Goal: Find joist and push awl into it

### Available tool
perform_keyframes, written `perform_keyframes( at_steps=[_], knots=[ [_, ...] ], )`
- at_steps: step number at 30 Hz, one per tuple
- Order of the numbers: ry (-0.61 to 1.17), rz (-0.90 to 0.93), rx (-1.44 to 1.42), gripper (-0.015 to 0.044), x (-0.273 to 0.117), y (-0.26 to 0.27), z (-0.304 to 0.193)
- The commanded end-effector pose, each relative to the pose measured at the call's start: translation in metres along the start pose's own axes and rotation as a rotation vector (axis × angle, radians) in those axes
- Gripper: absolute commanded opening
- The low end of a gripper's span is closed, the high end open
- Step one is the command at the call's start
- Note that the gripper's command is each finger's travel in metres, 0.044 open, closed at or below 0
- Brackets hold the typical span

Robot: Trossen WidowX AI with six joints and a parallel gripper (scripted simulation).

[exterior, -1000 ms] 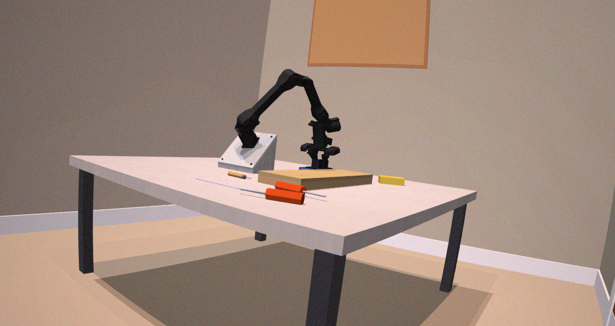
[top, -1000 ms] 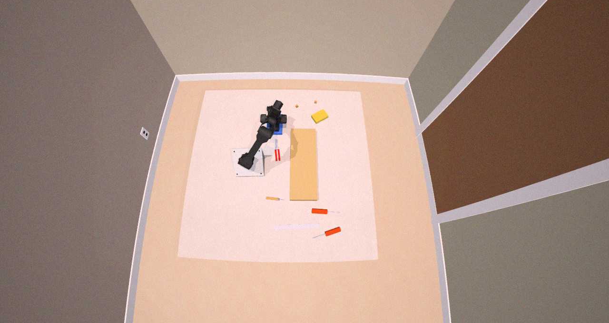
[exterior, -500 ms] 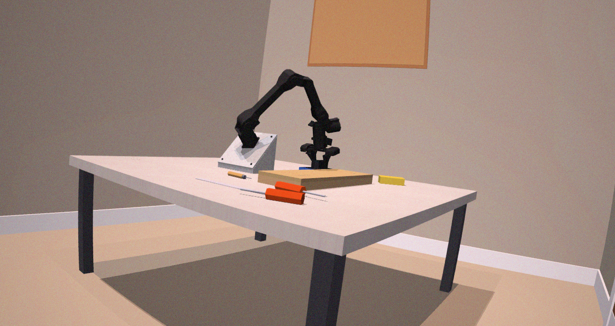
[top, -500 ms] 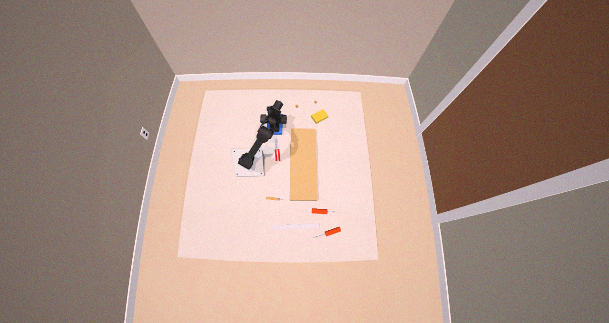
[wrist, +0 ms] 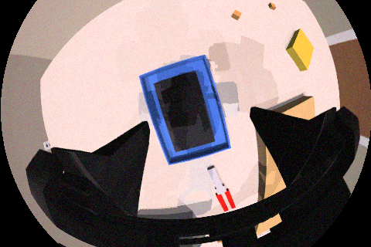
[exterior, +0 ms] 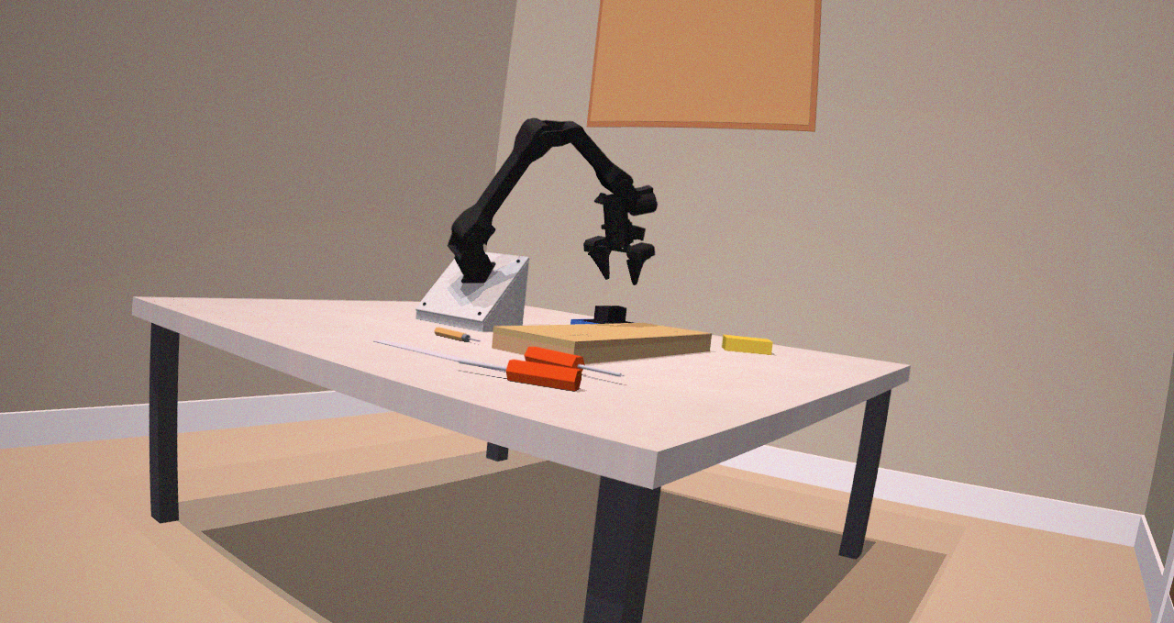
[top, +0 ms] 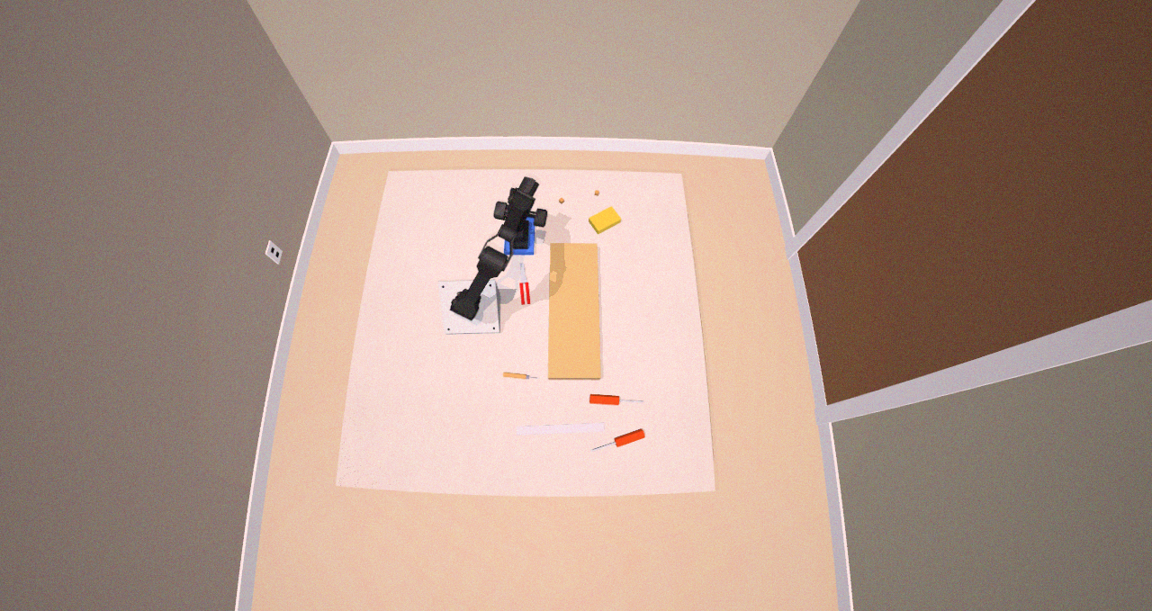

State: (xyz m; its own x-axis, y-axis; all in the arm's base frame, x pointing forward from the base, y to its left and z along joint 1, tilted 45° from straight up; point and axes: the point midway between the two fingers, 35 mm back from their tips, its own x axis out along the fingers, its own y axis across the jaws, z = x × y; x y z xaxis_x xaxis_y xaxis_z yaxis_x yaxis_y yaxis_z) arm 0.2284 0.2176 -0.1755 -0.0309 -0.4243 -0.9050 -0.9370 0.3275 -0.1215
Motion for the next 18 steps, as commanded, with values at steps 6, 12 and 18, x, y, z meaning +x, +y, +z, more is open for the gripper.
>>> perform_keyframes(
  at_steps=[6,12,18],
  knots=[
    [-0.077,0.022,0.932,0.0440,-0.047,-0.118,-0.089],
    [-0.127,0.029,1.563,0.0440,-0.069,-0.169,-0.171],
    [-0.175,0.021,2.183,0.0440,-0.082,-0.193,-0.262]
  ],
)
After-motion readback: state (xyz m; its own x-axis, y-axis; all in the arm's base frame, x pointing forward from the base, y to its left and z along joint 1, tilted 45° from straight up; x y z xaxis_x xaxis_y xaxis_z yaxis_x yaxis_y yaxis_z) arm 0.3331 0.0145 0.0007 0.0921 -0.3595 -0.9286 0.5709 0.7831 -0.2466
